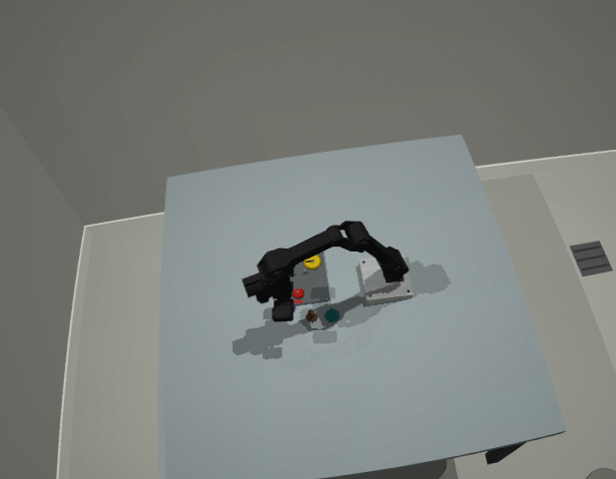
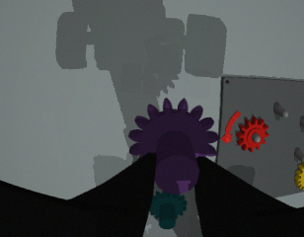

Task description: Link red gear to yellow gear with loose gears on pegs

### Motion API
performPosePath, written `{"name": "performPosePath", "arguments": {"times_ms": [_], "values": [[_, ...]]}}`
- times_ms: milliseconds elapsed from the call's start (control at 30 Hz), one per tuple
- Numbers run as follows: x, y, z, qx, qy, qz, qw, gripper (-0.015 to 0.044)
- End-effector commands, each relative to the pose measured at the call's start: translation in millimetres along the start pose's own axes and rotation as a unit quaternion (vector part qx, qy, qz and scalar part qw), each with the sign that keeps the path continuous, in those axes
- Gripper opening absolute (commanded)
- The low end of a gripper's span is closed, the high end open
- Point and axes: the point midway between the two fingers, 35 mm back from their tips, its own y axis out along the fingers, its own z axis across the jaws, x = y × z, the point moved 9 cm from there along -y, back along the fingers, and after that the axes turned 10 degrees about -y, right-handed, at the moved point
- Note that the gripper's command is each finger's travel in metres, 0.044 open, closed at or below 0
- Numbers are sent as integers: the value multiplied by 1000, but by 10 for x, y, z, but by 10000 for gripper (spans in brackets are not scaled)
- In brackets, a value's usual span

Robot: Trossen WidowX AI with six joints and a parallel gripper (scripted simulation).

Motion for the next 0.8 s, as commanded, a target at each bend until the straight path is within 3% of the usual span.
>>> {"name": "performPosePath", "arguments": {"times_ms": [0, 500, 767], "values": [[-5, -98, 5, 1, 1, -4, 1000, 0], [-75, -404, 9, 1, 2, -3, 1000, 0], [-57, -355, -91, 1, 2, -3, 1000, 0]]}}
